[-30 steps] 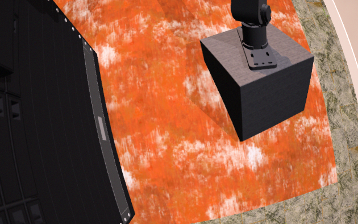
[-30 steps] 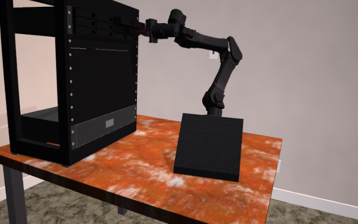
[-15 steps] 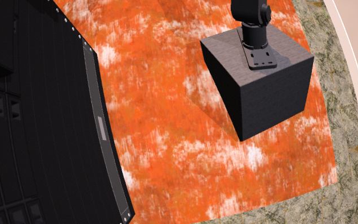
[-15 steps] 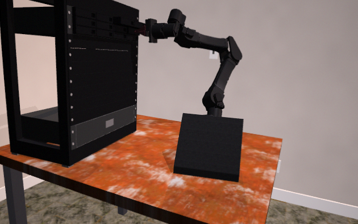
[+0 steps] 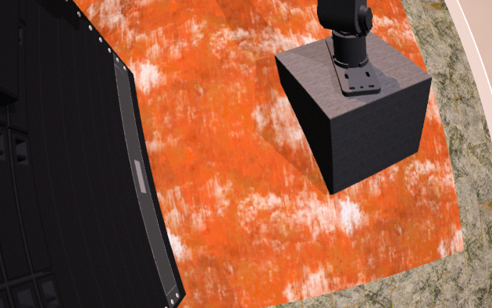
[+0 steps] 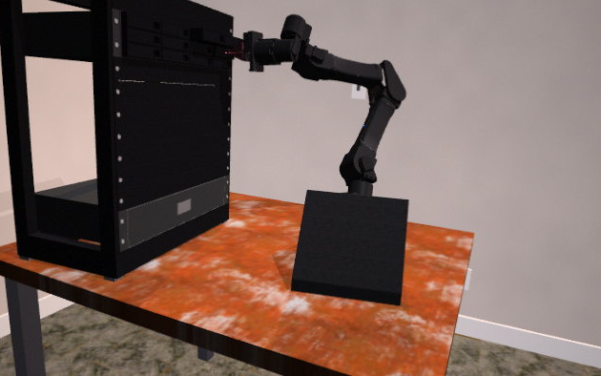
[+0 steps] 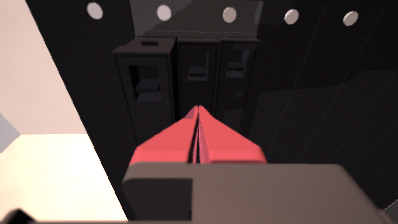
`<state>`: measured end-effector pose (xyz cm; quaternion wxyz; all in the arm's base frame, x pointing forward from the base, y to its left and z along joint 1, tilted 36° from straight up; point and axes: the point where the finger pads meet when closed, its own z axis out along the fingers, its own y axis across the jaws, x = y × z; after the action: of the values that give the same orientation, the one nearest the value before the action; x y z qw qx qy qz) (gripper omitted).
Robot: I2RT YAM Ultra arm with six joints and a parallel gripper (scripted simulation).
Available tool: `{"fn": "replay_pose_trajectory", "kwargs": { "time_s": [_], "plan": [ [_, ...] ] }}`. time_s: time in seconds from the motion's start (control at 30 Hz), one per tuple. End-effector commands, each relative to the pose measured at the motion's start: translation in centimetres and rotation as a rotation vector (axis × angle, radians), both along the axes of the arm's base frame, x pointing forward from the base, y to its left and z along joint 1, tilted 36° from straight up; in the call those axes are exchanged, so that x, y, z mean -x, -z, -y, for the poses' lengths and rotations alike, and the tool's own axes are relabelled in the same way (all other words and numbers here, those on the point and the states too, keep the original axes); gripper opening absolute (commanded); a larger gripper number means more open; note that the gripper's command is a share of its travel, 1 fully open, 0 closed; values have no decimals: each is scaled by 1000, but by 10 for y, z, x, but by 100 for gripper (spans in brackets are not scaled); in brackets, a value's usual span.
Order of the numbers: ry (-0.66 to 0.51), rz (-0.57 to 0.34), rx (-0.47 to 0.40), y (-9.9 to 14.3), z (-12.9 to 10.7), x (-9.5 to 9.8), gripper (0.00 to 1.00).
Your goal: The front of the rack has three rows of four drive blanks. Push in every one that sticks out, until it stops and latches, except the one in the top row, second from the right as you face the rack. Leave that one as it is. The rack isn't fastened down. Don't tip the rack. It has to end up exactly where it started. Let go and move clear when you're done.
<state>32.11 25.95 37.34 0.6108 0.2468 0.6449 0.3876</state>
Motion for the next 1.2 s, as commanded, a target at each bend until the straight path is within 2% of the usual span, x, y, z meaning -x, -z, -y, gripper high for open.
{"fn": "replay_pose_trajectory", "kwargs": {
  "time_s": [0.0, 1.17],
  "plan": [
    [-62, 32, -39, -19, -17, -3, 0],
    [-63, 32, -40, -20, -19, -5, 0]
  ]
}}
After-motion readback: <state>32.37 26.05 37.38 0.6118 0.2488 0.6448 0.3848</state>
